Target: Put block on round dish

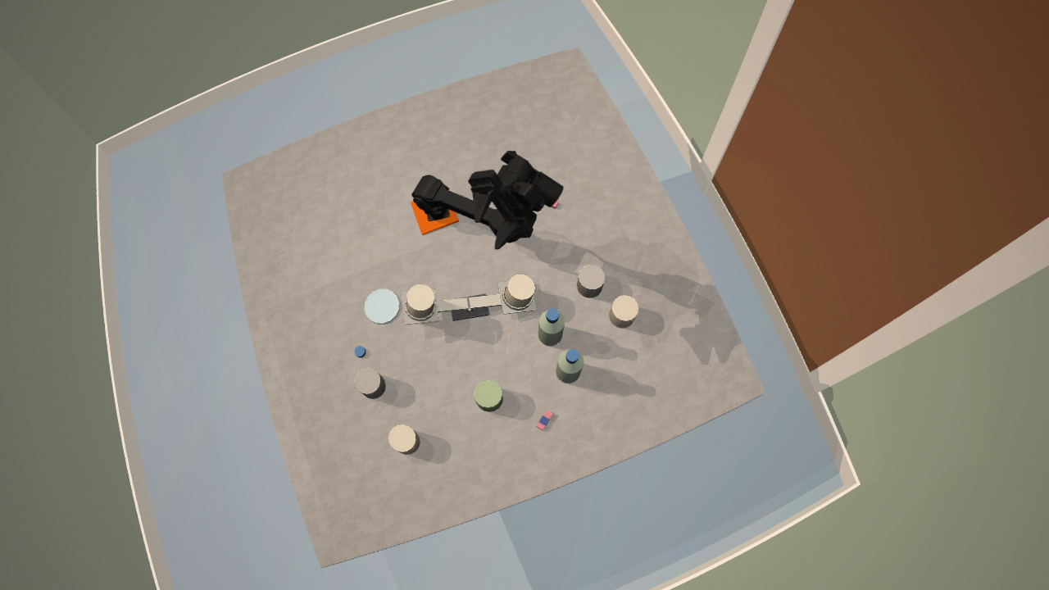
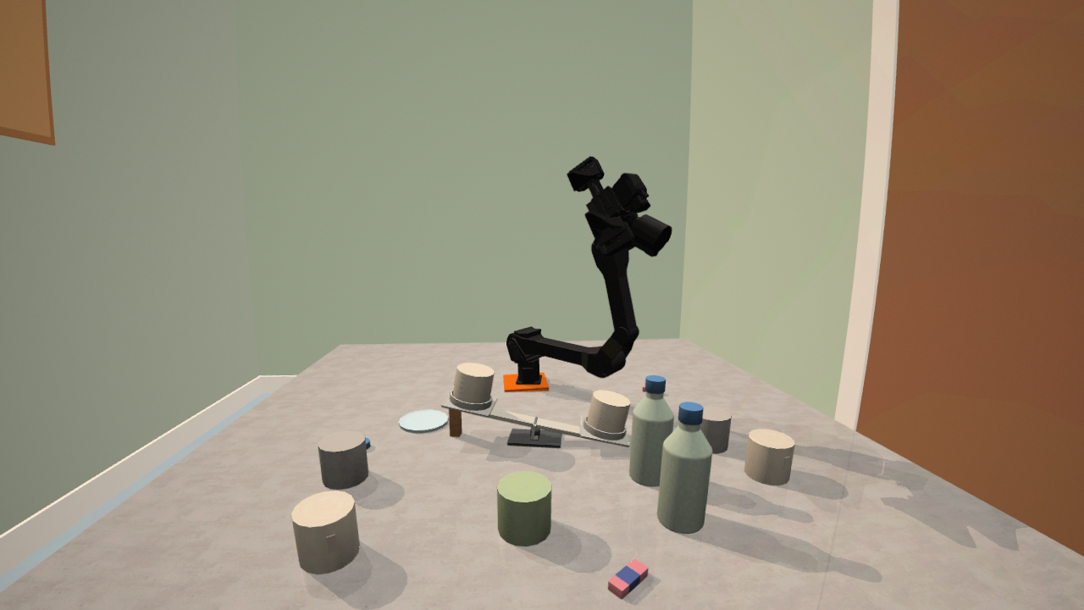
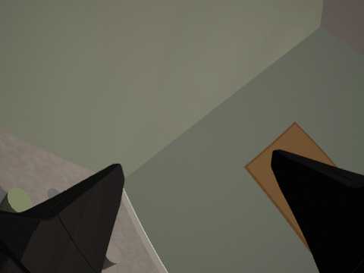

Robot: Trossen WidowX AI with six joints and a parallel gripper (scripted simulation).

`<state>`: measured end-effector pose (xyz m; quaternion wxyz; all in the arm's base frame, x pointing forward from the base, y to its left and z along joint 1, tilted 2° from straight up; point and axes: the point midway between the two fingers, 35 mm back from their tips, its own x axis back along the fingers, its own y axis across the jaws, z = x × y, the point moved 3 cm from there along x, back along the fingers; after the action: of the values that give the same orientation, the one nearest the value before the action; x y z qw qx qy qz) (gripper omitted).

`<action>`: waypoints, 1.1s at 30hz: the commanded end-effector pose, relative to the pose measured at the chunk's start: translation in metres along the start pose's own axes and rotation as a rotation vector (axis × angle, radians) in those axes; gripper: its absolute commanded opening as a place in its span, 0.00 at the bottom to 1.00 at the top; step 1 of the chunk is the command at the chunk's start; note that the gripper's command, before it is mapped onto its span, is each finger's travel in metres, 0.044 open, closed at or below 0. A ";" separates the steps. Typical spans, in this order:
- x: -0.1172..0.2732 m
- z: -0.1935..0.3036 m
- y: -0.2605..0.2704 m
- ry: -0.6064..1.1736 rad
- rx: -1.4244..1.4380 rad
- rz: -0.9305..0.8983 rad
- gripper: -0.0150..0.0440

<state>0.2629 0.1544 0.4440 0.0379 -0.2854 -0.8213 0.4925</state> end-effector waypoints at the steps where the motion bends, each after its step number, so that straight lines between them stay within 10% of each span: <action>1: 0.000 0.000 0.000 -0.002 -0.002 0.000 0.98; 33: 0.098 0.046 -0.151 -0.473 -0.788 0.034 1.00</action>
<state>0.1152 0.1329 0.5181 -0.2476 -0.1799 -0.9208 0.2417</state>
